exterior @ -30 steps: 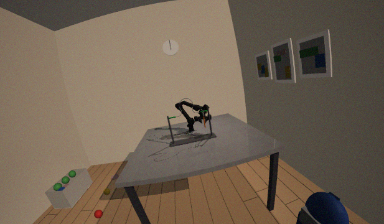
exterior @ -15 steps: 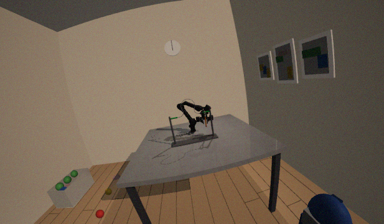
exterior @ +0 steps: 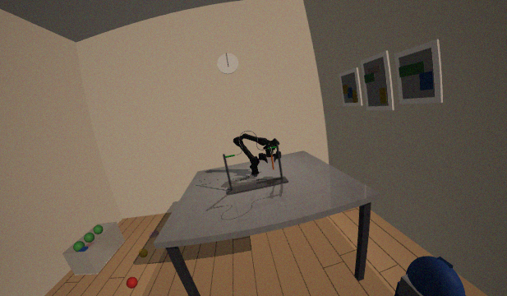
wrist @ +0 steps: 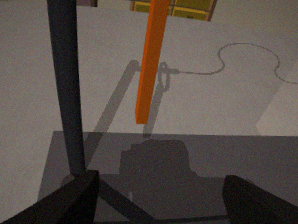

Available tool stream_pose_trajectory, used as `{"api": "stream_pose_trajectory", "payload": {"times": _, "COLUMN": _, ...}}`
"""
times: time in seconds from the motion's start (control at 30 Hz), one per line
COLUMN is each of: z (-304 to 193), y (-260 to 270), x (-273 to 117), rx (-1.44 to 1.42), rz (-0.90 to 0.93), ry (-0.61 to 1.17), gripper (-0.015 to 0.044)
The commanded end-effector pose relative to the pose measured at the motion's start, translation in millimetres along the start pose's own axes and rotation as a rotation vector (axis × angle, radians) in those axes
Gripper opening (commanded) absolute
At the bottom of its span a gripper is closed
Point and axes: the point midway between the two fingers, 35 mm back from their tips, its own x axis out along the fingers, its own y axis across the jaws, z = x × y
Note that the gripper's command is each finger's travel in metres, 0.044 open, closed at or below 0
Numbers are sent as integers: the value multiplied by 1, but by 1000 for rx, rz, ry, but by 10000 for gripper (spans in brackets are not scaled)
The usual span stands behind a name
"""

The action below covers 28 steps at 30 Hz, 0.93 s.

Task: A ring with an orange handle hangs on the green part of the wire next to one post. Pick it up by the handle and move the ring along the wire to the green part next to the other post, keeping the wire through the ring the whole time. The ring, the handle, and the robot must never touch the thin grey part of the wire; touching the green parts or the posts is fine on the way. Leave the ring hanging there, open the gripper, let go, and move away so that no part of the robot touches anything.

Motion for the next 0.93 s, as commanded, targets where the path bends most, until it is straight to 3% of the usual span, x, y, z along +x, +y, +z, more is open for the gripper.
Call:
{"api": "stream_pose_trajectory", "payload": {"times": 0.0, "z": 7, "y": 0, "x": -21, "rx": 13, "rz": 11, "ry": -22, "gripper": 344}}
{"api": "stream_pose_trajectory", "payload": {"times": 0.13, "z": 8, "y": 0, "x": -22, "rx": 13, "rz": 12, "ry": -23, "gripper": 440}}
{"api": "stream_pose_trajectory", "payload": {"times": 0.9, "z": 8, "y": 0, "x": -22, "rx": 13, "rz": 12, "ry": -23, "gripper": 440}}
